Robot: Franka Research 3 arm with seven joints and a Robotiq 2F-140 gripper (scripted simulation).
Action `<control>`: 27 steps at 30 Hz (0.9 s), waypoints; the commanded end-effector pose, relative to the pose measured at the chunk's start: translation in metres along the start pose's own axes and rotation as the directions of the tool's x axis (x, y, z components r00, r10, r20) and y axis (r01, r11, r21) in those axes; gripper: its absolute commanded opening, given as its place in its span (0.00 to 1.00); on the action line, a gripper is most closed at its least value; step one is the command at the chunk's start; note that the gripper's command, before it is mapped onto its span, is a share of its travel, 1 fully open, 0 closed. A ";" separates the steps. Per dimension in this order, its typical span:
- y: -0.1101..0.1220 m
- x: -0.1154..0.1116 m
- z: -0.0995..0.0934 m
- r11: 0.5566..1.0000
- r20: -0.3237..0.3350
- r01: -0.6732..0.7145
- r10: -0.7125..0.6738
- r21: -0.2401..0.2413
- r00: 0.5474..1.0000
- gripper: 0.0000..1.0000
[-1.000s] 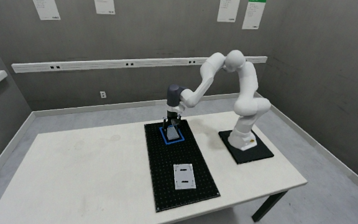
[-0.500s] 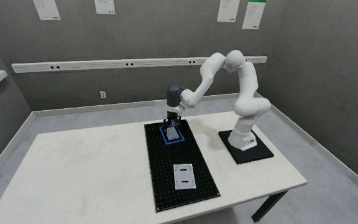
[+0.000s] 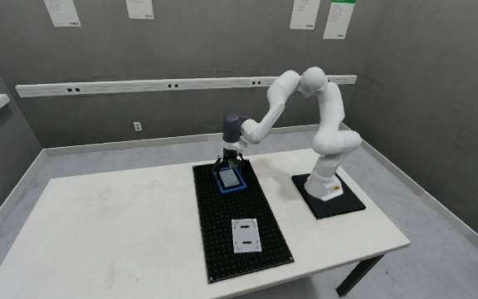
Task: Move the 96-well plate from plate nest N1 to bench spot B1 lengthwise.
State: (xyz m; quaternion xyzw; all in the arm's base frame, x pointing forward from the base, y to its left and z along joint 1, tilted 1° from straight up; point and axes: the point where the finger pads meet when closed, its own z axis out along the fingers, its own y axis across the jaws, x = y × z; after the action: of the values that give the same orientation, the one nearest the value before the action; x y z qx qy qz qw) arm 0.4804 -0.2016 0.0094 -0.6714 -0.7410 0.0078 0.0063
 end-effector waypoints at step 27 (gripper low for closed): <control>0.001 0.001 -0.048 1.000 -0.001 -0.002 0.002 -0.003 1.000 1.00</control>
State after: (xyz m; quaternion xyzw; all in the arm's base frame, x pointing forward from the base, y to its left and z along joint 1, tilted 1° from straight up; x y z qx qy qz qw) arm 0.4859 -0.1995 0.0514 -0.6762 -0.7367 0.0025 0.0011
